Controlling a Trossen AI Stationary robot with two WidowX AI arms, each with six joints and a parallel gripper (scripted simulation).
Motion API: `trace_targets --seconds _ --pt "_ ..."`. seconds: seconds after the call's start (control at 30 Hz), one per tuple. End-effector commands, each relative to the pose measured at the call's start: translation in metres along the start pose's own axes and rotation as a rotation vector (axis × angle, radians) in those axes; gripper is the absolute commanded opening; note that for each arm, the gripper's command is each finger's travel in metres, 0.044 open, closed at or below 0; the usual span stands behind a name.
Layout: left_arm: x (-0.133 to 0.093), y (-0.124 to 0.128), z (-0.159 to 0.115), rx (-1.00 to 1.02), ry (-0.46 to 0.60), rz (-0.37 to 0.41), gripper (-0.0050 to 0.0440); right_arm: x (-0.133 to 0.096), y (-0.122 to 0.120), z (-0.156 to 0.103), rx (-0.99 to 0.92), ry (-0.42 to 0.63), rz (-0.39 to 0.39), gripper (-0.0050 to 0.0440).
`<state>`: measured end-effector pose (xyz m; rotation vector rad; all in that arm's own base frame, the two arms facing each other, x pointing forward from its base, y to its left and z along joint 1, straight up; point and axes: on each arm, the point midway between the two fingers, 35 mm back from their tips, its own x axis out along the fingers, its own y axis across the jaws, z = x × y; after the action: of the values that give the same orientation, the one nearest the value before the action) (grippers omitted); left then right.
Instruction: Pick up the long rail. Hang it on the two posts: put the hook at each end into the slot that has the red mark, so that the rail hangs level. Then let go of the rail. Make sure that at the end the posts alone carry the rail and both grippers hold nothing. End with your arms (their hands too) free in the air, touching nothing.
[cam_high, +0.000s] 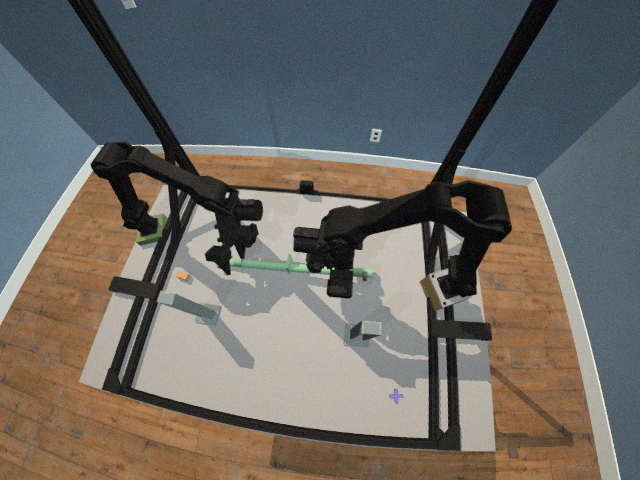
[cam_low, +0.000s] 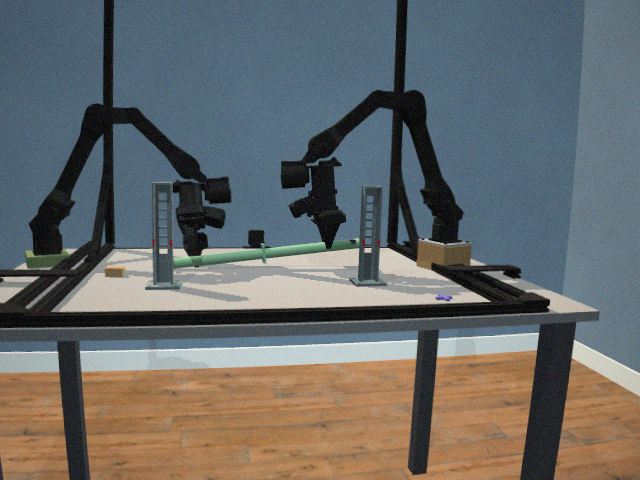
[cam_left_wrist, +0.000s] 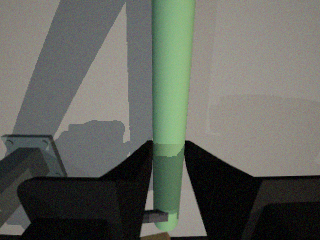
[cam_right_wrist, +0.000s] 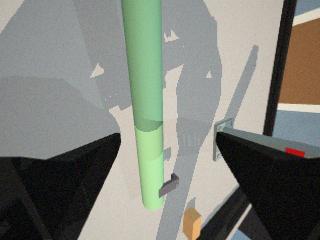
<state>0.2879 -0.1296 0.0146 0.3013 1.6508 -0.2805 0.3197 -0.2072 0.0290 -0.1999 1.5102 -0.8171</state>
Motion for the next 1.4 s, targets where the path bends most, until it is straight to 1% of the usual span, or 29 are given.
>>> trace_targets --seconds 0.0,0.63,0.7,0.83,0.9,0.97,1.37 --pt "0.000 0.000 0.001 -0.001 -0.005 0.001 0.0000 0.001 0.014 0.000 -0.010 0.000 0.050 0.0440" --pt "0.000 0.000 0.001 -0.001 -0.005 0.001 0.0000 0.000 0.014 0.000 -0.010 0.000 0.050 0.0440" --pt "0.000 0.000 0.001 -0.001 -0.005 0.001 0.0000 -0.009 0.013 0.000 -0.010 0.000 0.050 0.0440" --pt "0.000 0.000 0.001 -0.001 -0.005 0.001 0.0000 -0.039 0.011 -0.002 -0.010 0.000 0.048 0.0440" --pt "0.000 0.000 0.001 -0.001 -0.005 0.001 0.0000 -0.039 0.011 -0.002 -0.010 0.000 0.048 0.0440" --pt "0.000 0.000 0.001 -0.001 -0.005 0.001 0.0000 -0.048 0.010 -0.003 -0.010 0.000 0.048 0.0440" --pt "0.000 0.000 0.001 -0.001 -0.005 0.001 0.0000 -0.049 0.011 0.000 -0.010 -0.001 0.048 0.0440"
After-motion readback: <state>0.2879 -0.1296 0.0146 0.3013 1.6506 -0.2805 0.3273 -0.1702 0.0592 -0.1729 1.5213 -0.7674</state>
